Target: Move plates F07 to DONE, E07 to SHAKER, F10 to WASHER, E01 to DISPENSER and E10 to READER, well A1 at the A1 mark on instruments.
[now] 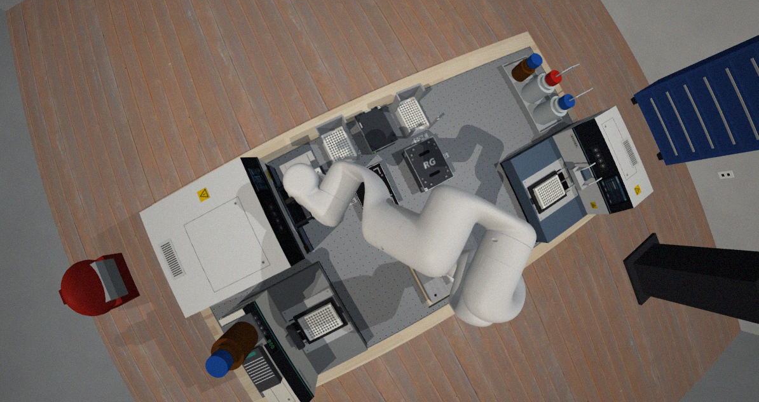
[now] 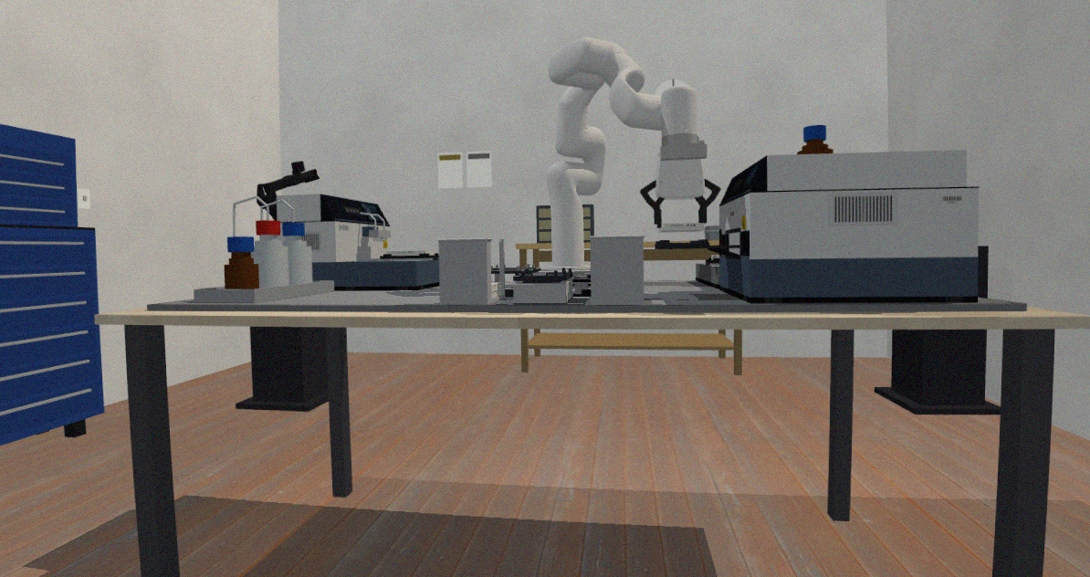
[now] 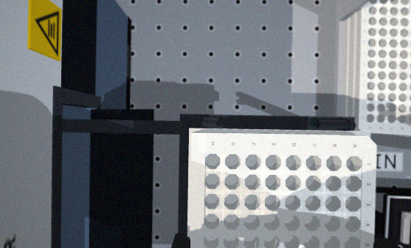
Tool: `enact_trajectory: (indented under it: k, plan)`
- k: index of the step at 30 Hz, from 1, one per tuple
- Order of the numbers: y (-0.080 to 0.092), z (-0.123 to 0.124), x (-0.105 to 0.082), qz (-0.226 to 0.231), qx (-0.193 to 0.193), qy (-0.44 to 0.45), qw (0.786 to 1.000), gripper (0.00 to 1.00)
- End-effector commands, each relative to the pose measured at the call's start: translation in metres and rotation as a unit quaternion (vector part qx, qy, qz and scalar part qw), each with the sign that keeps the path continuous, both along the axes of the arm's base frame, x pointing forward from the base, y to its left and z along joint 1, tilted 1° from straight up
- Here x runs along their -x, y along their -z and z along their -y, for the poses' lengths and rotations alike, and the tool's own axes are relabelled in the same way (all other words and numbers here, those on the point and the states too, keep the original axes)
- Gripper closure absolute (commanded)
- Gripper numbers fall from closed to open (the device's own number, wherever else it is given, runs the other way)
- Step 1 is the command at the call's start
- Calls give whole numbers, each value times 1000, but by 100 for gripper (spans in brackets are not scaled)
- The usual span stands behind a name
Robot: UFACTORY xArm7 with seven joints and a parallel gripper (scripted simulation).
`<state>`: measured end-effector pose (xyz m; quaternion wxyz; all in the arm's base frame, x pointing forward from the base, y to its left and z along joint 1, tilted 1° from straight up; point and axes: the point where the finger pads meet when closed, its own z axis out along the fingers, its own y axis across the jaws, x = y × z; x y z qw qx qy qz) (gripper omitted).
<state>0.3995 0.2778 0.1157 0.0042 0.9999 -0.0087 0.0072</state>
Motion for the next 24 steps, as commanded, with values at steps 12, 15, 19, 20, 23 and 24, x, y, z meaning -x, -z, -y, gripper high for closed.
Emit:
enact_trajectory:
  k: [12,15,19,20,23,24]
  plan:
    - [12,-1,-2,3,-2,0,1000,100]
    - [12,-1,-2,3,-2,0,1000,100]
    - [12,-1,-2,3,-2,0,1000,100]
    - [12,-1,-2,3,-2,0,1000,100]
    - [12,-1,-2,3,-2,0,1000,100]
    - [12,-1,-2,3,-2,0,1000,100]
